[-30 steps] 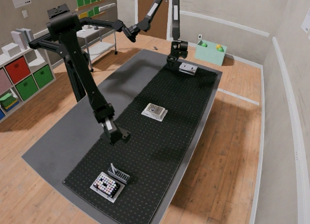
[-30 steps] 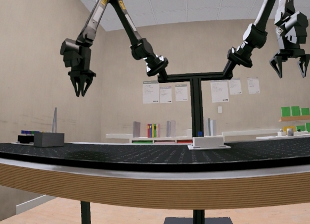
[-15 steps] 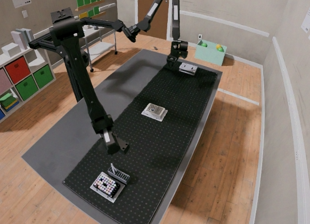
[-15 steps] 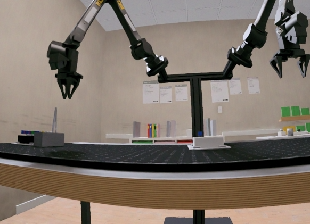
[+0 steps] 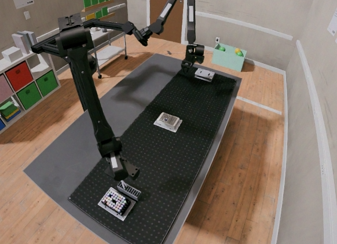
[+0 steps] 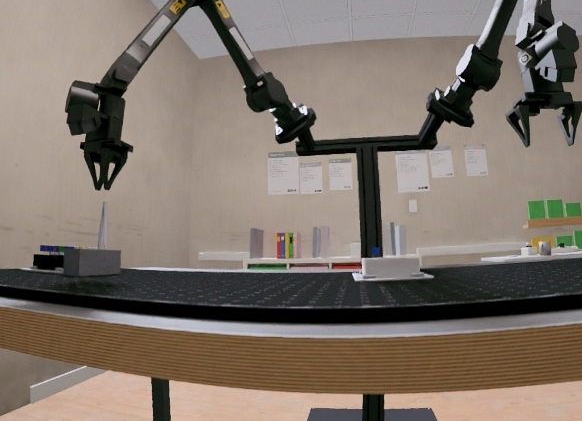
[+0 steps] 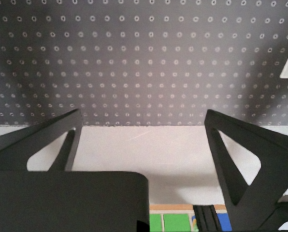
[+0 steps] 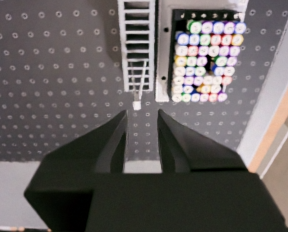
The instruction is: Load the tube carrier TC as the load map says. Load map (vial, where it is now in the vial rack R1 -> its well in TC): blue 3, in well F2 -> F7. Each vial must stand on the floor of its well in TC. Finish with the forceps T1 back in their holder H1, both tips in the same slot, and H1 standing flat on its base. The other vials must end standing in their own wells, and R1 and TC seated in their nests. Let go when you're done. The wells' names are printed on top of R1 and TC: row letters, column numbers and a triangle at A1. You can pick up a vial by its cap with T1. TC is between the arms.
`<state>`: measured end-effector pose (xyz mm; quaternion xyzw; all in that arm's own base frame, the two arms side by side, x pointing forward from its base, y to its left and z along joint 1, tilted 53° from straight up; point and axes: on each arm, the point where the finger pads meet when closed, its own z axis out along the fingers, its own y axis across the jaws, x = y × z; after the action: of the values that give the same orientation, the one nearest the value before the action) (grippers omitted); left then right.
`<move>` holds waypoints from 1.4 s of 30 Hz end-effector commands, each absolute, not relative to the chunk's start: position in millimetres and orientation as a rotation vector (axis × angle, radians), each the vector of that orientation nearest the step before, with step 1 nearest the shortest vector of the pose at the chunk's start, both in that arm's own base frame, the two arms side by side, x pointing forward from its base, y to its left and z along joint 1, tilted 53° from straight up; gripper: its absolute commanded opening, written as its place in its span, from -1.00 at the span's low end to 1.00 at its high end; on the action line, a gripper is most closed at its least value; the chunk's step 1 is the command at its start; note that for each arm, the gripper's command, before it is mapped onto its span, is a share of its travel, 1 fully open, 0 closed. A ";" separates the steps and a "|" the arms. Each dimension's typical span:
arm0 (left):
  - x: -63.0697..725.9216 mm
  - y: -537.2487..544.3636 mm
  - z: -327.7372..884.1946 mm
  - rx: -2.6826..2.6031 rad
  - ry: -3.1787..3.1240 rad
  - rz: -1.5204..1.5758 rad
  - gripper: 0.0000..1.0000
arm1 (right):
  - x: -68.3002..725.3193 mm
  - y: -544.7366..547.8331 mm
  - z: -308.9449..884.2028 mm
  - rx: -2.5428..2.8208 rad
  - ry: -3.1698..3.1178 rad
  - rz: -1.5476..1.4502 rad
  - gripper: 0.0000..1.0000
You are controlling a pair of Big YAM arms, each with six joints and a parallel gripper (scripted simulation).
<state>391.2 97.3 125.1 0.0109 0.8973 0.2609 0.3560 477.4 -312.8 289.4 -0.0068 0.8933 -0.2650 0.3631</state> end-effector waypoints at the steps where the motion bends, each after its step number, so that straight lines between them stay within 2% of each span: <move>1: 393.1 97.3 128.7 0.033 2.304 0.675 1.00 | 484.3 -311.8 286.0 -0.048 2.316 -0.674 -0.51; 42: 393.1 97.3 128.7 0.033 2.304 0.675 1.00 | 485.4 -308.3 274.0 -0.046 2.311 -0.673 -0.51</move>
<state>391.2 97.3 125.1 0.0109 0.8973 0.2609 0.3560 476.7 -310.2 283.0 -0.0101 0.8949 -0.2630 0.3603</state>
